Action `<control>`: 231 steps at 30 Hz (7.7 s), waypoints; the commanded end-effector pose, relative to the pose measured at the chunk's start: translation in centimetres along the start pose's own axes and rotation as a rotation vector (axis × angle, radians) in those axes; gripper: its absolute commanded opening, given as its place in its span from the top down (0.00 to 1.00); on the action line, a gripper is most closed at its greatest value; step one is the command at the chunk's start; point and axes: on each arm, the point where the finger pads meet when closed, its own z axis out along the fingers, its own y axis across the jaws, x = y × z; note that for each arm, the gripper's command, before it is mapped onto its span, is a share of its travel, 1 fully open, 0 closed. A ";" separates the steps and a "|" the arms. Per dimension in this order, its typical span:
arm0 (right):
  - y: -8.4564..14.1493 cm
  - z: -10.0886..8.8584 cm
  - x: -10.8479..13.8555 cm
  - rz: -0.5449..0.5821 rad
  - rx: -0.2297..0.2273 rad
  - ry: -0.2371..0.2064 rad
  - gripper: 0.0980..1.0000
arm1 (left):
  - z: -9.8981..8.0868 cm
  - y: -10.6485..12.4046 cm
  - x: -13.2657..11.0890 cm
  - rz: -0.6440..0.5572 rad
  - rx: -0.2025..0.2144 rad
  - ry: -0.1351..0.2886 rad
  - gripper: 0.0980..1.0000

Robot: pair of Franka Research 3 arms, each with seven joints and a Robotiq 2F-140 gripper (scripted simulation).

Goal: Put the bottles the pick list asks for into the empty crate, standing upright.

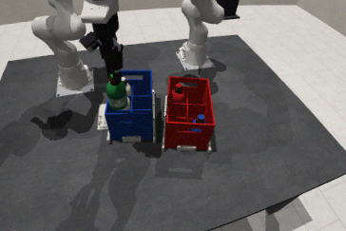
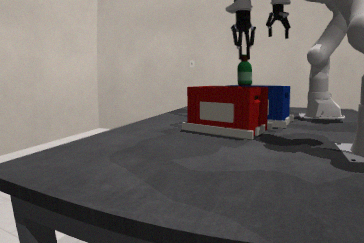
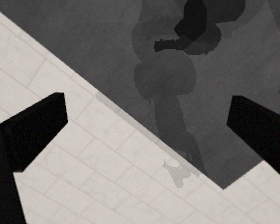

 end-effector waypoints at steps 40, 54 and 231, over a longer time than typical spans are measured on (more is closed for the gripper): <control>0.0 0.0 0.1 0.004 0.000 0.004 0.00 | 2.8 -0.4 0.8 -0.003 0.007 0.020 1.00; 0.0 0.0 0.1 0.004 0.000 0.004 0.00 | 4.0 -0.4 0.9 -0.003 0.007 0.020 1.00; 0.0 0.0 0.1 0.004 0.000 0.004 0.00 | 16.3 -0.5 1.1 -0.003 0.007 0.020 1.00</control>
